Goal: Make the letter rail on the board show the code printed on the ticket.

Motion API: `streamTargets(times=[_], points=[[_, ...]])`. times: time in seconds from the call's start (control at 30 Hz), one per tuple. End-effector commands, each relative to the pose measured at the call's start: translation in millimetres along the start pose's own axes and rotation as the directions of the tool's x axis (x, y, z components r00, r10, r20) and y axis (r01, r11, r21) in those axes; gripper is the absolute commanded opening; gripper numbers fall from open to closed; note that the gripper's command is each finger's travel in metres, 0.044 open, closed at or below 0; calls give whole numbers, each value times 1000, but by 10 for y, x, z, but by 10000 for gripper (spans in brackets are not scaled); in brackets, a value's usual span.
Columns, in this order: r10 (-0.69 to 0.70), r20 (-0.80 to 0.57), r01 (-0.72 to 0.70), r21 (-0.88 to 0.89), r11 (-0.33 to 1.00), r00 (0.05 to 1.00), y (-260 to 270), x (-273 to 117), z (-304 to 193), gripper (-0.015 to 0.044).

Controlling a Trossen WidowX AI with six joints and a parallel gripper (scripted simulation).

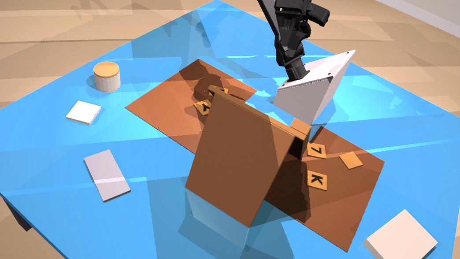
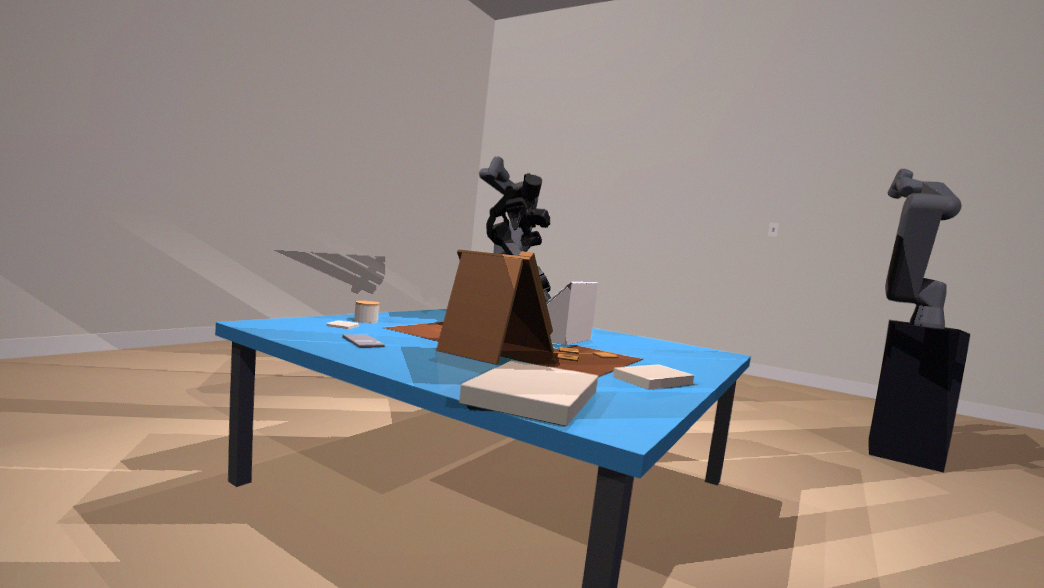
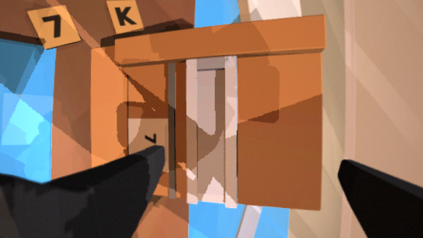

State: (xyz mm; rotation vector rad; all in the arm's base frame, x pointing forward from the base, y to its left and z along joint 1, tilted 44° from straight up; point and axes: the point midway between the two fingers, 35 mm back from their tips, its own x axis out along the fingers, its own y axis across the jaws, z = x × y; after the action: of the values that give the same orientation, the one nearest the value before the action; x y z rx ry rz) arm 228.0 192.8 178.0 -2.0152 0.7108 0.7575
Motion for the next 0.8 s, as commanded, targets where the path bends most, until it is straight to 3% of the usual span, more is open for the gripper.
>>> streamTargets(times=[0.0, 0.27, 0.63, 0.77], points=[[1, 9, -1, -4, 1000, 1000, -21, -14, 11, 440], [3, 8, -3, -6, 1000, 1000, -17, -218, -237, 440], [3, 8, -3, -6, 1000, 1000, -17, -218, -237, 440], [84, -4, -84, -55, 995, 996, 71, 69, 45, 340]])
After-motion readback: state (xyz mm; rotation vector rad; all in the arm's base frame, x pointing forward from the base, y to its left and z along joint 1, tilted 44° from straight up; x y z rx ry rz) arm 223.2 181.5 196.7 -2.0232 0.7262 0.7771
